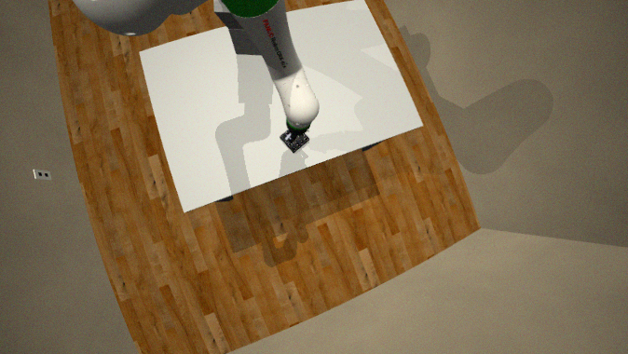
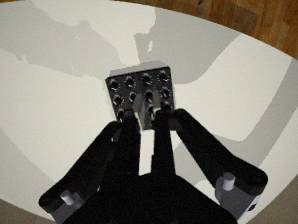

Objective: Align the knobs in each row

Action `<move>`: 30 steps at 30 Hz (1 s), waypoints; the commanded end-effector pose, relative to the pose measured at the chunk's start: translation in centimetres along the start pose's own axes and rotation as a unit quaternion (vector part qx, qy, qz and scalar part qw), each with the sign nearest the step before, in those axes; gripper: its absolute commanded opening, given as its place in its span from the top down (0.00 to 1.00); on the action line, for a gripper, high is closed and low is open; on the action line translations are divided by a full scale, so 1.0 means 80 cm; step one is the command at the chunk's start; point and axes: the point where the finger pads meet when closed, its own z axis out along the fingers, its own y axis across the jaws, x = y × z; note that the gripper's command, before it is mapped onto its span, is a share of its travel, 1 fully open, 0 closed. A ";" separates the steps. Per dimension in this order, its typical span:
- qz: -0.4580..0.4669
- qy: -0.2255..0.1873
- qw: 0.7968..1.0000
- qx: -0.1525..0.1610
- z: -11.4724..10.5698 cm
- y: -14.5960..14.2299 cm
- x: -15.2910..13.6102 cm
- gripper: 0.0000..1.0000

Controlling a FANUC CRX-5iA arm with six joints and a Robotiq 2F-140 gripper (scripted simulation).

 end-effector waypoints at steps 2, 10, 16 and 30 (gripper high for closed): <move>0.000 0.000 1.000 0.000 0.000 0.000 0.000 0.88; 0.000 0.000 1.000 0.000 0.002 0.000 0.000 0.88; 0.000 0.000 1.000 0.000 0.007 0.000 0.000 0.88; 0.000 0.000 1.000 0.000 0.017 0.000 0.000 0.88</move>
